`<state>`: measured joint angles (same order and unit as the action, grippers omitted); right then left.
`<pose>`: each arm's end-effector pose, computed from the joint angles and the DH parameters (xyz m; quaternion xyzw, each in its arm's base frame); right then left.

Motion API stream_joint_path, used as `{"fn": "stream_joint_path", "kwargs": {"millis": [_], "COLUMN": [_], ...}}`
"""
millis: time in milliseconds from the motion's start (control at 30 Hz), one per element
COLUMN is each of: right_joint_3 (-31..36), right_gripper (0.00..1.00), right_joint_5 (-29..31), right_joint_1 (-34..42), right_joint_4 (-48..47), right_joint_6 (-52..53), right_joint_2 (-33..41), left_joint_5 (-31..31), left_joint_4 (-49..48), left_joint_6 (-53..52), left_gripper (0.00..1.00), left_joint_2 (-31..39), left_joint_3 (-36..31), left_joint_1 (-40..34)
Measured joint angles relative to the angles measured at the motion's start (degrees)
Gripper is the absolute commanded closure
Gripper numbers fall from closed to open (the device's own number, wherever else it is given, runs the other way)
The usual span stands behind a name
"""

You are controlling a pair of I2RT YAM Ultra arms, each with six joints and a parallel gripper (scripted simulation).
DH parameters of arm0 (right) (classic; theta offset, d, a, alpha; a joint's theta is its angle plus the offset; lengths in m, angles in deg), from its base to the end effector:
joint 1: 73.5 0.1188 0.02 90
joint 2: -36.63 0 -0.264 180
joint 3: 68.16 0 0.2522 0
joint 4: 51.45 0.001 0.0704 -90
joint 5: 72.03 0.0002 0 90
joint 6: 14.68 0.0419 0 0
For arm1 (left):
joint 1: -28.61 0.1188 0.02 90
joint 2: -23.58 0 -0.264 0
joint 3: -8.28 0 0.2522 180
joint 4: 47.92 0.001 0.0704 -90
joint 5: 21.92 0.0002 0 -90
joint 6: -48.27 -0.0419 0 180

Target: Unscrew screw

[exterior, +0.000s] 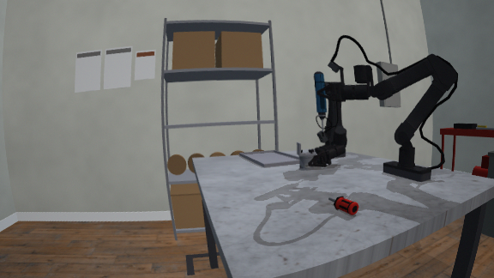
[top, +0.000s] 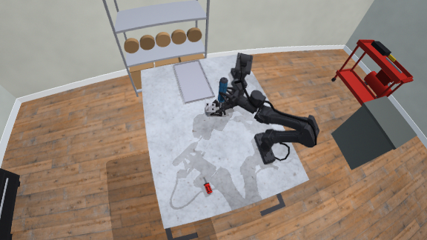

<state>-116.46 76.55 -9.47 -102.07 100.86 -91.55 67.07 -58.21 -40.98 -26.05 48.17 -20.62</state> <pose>0.1661 0.2616 0.0328 -0.0145 0.7920 0.0110 0.6103 0.1384 -0.1578 0.2781 0.2832 0.6442 -0.2945 0.6466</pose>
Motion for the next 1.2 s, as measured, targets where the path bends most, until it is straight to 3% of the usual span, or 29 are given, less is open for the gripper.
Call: {"fn": "stream_joint_path", "kwargs": {"millis": [867, 1200], "right_joint_3": [0.0, 0.0], "right_gripper": [0.41, 0.41], "right_joint_5": [0.0, 0.0], "right_joint_1": [0.0, 0.0], "right_joint_4": [0.0, 0.0], "right_joint_6": [0.0, 0.0], "right_joint_2": [0.0, 0.0], "left_joint_5": [0.0, -0.09], "left_joint_4": [0.83, 9.62], "left_joint_6": [0.42, 4.11], "left_gripper": [0.58, 0.58], "left_joint_2": [-0.39, -3.89], "left_joint_3": [1.07, 2.62], "left_joint_1": [0.61, 6.62]}}
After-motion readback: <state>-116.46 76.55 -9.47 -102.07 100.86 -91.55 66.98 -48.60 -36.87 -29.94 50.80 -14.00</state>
